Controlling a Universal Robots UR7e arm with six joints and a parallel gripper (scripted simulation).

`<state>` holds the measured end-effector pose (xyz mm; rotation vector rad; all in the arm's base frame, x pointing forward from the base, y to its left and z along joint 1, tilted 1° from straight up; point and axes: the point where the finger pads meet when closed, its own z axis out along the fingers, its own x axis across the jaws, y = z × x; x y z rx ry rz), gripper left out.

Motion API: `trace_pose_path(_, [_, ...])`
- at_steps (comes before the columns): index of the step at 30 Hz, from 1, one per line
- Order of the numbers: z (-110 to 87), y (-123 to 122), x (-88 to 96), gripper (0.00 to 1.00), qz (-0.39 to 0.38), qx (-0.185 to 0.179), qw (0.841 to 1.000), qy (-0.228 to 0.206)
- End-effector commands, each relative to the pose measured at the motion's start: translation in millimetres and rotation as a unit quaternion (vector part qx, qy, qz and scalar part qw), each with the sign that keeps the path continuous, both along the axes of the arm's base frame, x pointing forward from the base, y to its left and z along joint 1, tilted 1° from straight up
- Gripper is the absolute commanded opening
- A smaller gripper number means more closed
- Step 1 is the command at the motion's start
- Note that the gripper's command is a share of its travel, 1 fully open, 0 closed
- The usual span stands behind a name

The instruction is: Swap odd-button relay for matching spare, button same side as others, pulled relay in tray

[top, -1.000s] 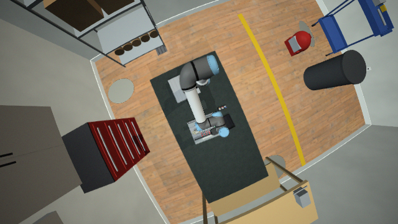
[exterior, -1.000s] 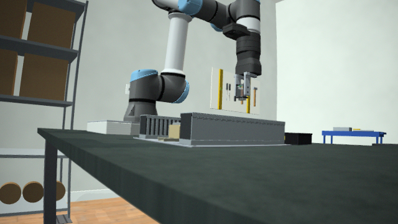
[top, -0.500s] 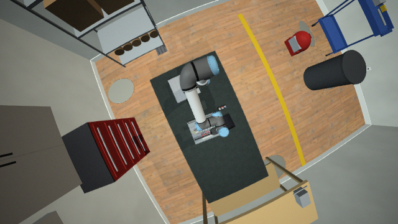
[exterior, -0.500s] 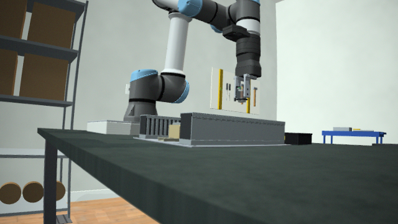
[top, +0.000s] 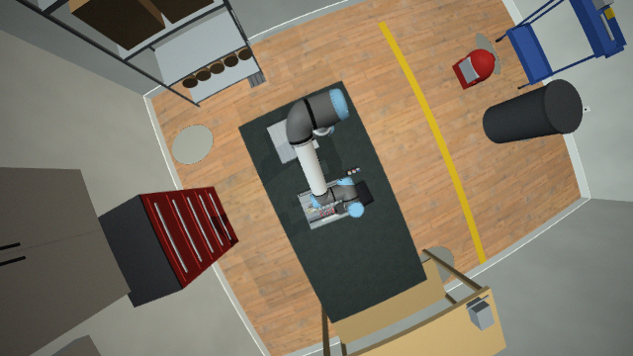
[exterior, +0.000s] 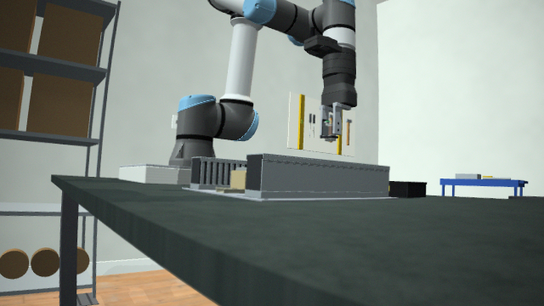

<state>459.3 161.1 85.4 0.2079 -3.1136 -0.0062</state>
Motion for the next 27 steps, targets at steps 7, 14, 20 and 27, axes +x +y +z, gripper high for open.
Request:
trace_pose_path(7, [-2.8,-1.7,-0.6,0.00,-0.001,0.000,1.000,0.001])
trace_pose_path(14, [-2.8,-1.7,-0.6,0.00,-0.001,0.000,1.000,0.001])
trace_pose_path(20, [-3.0,-1.5,-0.5,0.00,-0.001,0.000,1.000,0.000])
trace_pose_path(27, [-3.5,-1.9,-0.6,0.00,-0.001,0.000,1.000,0.001])
